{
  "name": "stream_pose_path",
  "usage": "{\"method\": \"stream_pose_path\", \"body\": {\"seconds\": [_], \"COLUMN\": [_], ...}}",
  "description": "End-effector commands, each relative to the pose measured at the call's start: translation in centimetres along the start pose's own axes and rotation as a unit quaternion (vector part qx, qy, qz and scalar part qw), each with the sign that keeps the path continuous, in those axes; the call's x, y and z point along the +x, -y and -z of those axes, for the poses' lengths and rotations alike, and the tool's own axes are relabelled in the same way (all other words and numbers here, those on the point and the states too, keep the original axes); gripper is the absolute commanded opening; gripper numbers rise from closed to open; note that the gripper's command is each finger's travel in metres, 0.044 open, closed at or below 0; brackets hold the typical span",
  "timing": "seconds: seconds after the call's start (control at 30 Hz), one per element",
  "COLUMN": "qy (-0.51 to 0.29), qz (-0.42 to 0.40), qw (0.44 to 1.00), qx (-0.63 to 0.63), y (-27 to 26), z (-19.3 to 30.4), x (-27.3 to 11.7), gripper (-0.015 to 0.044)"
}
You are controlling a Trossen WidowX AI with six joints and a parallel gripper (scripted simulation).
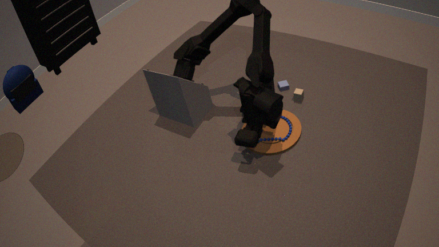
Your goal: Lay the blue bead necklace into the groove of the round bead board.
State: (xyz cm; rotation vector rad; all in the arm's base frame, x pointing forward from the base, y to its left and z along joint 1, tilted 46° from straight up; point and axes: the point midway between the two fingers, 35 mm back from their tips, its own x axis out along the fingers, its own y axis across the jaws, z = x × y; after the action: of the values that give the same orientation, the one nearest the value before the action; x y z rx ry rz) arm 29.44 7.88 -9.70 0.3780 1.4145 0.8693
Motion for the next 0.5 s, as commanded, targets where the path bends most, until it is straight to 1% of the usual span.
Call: {"method": "stream_pose_path", "body": {"seconds": [0.0,0.3,0.33,0.47], "qy": [0.0,0.0,-0.001,0.0], "qz": [0.0,0.0,-0.001,0.0], "qw": [1.0,1.0,1.0,1.0], "qx": [0.0,0.002,0.002,0.002], "y": [0.02,0.01,-0.05,-0.05], "z": [0.0,0.02,0.07,0.07], "x": [-0.07,-0.57,-0.19,-0.62], "gripper": [0.0184,0.042,0.044,0.044]}}
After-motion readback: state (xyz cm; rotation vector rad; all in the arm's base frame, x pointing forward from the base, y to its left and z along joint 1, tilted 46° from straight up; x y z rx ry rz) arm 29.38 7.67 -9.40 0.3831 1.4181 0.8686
